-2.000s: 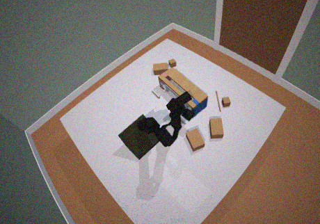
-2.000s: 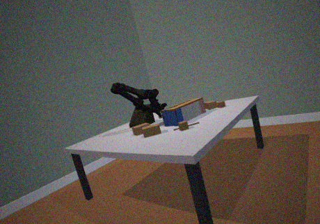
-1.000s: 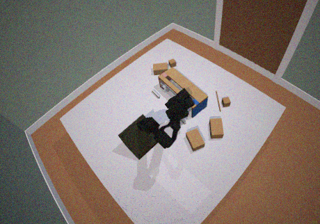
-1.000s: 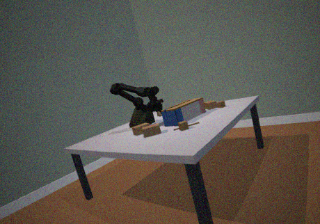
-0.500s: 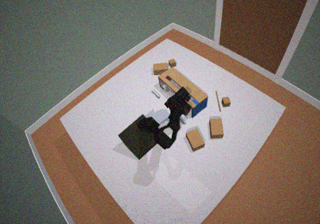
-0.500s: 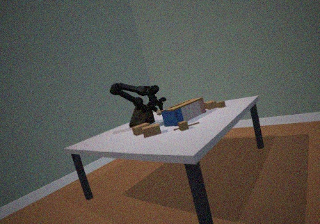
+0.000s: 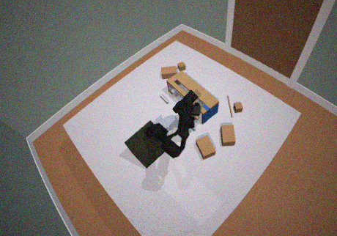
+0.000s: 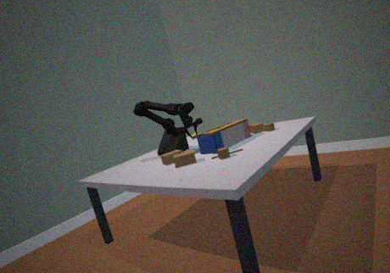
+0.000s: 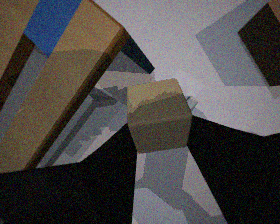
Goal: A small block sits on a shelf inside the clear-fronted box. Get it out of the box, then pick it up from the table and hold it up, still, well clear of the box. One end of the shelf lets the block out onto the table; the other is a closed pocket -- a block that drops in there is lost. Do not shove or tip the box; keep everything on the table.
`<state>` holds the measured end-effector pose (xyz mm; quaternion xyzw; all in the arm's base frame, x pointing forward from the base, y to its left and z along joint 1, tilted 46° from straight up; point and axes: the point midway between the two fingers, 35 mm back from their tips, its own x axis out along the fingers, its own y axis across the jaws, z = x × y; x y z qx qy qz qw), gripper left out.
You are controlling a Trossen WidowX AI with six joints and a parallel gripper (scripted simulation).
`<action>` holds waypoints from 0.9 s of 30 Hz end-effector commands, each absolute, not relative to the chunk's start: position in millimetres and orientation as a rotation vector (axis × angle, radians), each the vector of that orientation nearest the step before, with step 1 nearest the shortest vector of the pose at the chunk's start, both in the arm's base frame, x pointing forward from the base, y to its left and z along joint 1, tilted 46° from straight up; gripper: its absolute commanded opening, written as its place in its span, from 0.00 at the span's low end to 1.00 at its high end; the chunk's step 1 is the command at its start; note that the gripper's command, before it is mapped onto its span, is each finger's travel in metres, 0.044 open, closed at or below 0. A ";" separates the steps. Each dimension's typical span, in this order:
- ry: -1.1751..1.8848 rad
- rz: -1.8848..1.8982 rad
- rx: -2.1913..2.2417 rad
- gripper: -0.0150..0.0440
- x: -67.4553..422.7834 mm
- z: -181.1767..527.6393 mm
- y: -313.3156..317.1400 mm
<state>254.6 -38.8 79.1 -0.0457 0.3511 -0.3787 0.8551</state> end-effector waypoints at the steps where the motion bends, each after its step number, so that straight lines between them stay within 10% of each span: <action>1: 0.790 -0.741 -0.239 0.25 254.9 83.8 -36.7; 27: 1.105 -0.312 -1.171 0.25 245.9 99.3 -28.5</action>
